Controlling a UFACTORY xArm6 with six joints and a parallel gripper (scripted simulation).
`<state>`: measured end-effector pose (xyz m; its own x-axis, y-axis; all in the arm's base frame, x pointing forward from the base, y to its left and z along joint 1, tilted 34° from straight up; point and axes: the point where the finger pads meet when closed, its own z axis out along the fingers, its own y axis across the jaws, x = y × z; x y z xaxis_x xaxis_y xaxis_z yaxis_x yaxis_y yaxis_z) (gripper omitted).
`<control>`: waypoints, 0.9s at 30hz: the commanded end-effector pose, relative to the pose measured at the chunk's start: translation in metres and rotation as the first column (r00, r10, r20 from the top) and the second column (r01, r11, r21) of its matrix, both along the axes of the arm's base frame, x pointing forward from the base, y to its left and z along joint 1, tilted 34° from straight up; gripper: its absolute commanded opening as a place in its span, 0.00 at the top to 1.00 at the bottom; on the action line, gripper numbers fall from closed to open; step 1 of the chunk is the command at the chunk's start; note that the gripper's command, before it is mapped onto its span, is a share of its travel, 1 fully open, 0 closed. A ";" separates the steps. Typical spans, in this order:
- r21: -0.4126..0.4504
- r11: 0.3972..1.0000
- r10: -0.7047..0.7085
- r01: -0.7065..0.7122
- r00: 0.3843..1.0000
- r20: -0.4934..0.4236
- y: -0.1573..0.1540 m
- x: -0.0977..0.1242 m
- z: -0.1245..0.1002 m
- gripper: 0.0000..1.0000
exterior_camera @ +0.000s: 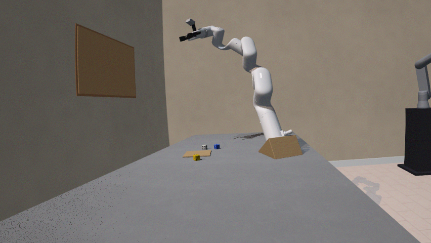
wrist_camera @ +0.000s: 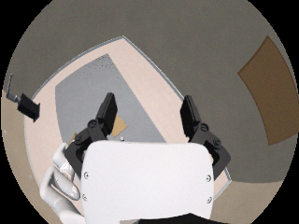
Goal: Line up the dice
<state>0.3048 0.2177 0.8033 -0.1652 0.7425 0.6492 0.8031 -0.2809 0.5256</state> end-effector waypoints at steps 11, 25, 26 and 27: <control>-0.071 0.917 -0.396 0.393 0.875 -0.279 -0.034 0.069 -0.125 0.00; -0.255 0.694 -0.713 0.673 0.593 -0.375 -0.083 0.095 -0.266 0.00; -0.255 0.694 -0.713 0.673 0.593 -0.375 -0.083 0.095 -0.266 0.00; -0.291 0.640 -0.761 0.711 0.533 -0.370 -0.094 0.096 -0.293 0.00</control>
